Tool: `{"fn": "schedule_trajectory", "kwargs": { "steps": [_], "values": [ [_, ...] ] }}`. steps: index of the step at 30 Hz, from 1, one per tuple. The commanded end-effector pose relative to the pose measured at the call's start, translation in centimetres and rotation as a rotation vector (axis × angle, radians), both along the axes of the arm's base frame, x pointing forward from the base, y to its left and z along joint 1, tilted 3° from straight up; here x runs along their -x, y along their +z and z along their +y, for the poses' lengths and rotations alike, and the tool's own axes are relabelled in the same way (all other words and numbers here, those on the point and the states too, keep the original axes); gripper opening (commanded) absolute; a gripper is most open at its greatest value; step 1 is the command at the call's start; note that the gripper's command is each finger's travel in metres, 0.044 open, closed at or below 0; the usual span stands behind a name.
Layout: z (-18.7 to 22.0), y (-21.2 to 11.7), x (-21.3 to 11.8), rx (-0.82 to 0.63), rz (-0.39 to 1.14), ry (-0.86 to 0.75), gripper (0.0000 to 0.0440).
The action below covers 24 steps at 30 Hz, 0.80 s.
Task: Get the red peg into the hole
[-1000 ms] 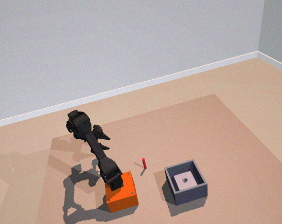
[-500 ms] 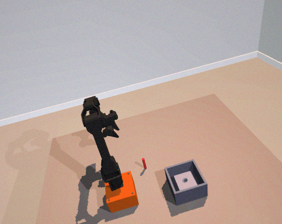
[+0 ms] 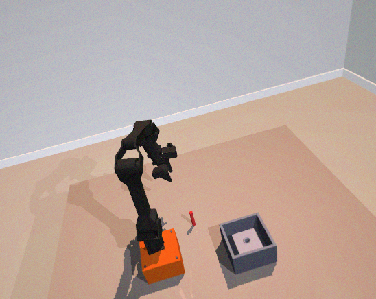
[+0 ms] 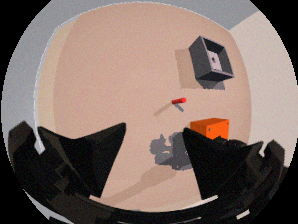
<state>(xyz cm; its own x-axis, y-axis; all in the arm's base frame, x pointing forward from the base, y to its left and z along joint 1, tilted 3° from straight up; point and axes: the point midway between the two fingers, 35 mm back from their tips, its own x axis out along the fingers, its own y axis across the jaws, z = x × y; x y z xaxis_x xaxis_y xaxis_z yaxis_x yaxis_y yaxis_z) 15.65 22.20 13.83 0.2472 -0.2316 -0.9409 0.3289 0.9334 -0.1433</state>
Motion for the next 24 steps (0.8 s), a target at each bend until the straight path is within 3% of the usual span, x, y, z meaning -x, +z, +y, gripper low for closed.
{"fn": "schedule_trajectory", "kwargs": {
  "steps": [1,24],
  "values": [
    [-1.5,-0.4,-0.6,0.007,0.044,-0.035,0.0322],
    [-11.3,-4.9,-2.8,0.032,0.238,-0.445,0.0308]
  ]
}}
